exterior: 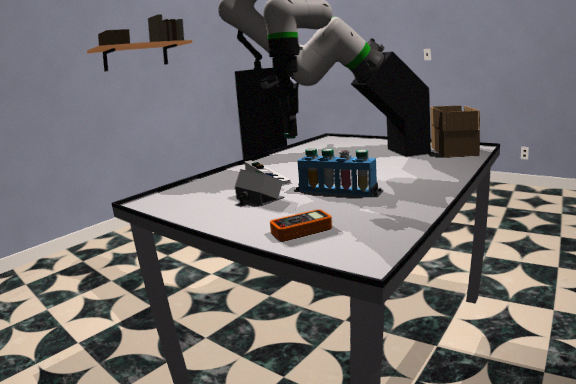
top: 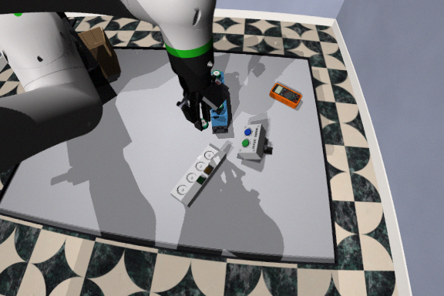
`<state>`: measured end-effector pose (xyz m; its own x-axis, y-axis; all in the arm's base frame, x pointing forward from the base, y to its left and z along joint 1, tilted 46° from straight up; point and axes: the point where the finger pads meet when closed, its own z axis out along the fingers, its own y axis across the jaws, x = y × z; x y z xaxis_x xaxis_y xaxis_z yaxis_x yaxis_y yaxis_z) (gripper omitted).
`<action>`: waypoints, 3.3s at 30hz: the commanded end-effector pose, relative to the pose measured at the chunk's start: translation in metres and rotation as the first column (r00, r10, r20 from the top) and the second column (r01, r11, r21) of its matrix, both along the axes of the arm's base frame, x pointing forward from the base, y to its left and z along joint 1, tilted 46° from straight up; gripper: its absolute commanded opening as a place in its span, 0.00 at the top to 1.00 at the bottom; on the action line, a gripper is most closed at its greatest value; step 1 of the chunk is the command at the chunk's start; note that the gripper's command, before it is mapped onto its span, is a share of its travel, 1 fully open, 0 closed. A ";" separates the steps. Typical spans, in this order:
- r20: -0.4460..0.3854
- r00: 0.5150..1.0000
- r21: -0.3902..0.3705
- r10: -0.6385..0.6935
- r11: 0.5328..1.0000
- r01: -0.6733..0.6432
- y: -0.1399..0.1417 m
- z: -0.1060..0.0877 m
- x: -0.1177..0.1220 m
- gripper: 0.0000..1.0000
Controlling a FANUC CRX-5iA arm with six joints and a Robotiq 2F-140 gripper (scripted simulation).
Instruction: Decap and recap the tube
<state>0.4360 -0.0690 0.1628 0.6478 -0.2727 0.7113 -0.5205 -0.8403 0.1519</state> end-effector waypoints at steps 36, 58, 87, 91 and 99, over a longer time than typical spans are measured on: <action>-0.004 1.000 0.005 0.005 1.000 -0.005 -0.118 -0.011 0.022 0.70; -0.004 1.000 0.005 0.005 1.000 -0.005 -0.143 -0.045 0.053 0.70; -0.004 1.000 0.005 0.005 1.000 -0.005 -0.143 -0.047 0.052 0.70; -0.004 1.000 0.005 0.005 1.000 -0.005 -0.143 -0.048 0.052 0.70; -0.004 1.000 0.005 0.005 1.000 -0.005 -0.145 -0.051 0.054 0.70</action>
